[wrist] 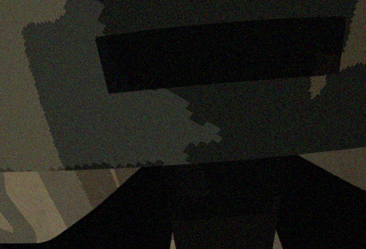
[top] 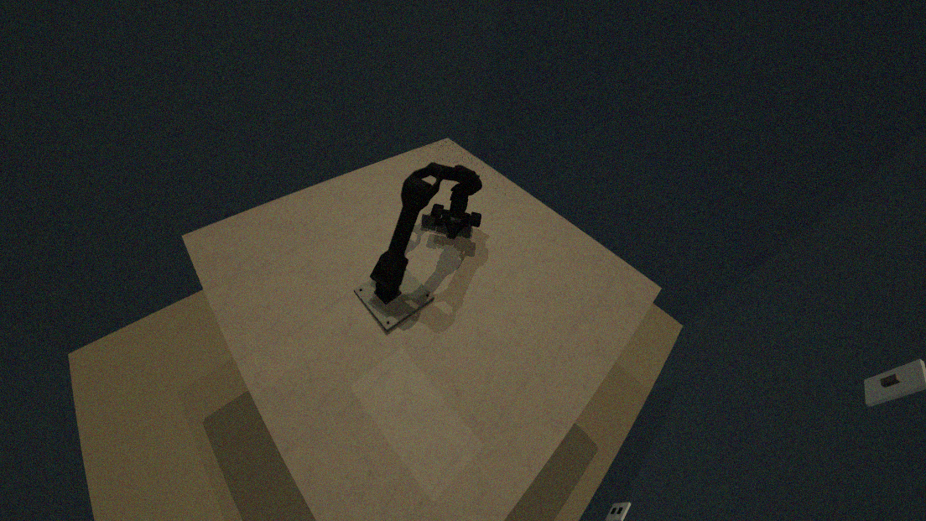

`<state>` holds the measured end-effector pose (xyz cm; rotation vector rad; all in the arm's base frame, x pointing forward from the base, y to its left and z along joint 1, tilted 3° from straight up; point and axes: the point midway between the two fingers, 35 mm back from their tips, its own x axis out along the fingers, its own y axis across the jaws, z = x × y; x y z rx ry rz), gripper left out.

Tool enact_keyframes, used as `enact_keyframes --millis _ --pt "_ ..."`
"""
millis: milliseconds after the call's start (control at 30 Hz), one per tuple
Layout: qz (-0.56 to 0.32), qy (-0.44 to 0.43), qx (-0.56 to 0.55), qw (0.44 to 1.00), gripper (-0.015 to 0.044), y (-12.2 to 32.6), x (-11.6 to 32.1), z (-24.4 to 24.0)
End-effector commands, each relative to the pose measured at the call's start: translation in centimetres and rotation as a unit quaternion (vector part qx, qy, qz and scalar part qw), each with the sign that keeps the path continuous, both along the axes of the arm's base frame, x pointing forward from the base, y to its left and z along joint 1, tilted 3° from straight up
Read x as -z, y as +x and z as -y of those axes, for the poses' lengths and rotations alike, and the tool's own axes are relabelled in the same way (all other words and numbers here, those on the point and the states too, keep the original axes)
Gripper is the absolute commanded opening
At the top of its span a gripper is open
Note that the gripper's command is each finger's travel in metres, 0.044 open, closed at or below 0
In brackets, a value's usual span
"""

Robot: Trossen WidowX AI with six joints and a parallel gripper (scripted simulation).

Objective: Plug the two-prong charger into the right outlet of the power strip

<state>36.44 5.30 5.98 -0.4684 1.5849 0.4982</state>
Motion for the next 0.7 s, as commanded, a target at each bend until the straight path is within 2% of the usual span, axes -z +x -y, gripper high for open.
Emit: enact_keyframes --millis 0,667 --pt "0.025 0.011 -0.002 1.000 0.0000 1.25 -0.47 -0.82" --pt "0.025 0.011 -0.002 1.000 0.0000 1.13 -0.30 -0.73"
